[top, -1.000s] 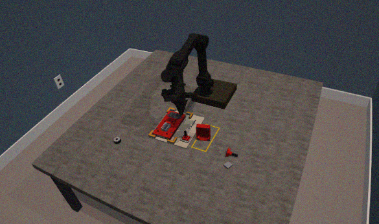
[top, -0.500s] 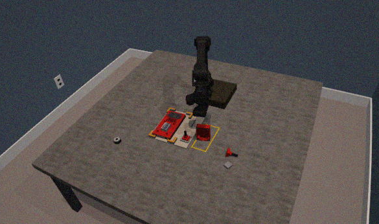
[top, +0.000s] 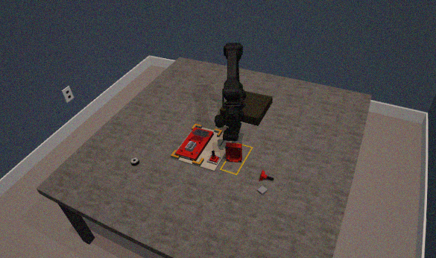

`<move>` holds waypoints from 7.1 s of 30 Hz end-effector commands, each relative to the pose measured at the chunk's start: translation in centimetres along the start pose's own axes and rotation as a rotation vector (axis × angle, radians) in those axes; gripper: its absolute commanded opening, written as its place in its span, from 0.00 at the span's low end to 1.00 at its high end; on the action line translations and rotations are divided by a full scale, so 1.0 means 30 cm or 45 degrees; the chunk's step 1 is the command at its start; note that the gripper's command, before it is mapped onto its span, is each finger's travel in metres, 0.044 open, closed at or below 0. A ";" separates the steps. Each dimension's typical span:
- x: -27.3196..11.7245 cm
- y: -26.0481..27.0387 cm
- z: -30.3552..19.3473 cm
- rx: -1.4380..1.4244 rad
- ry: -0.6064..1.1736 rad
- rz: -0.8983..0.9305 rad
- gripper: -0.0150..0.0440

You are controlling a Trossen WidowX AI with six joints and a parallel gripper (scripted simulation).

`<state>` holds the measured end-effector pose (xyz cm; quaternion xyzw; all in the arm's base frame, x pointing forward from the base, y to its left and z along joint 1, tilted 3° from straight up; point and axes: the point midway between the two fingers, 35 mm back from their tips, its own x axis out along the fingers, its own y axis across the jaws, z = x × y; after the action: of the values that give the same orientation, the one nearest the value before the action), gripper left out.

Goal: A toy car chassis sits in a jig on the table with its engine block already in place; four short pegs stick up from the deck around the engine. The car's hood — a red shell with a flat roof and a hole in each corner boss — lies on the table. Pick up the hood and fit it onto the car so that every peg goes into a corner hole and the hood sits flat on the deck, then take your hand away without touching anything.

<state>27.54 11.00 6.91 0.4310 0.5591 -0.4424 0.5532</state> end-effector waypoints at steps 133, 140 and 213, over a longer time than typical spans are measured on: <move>-0.010 0.223 0.000 0.005 -0.005 0.003 0.25; -0.223 0.218 -0.003 0.005 -0.005 0.002 0.25; 0.044 0.375 -0.014 -1.995 -0.010 0.002 1.00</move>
<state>38.35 14.11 5.75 -0.0836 0.7055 0.0791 0.6993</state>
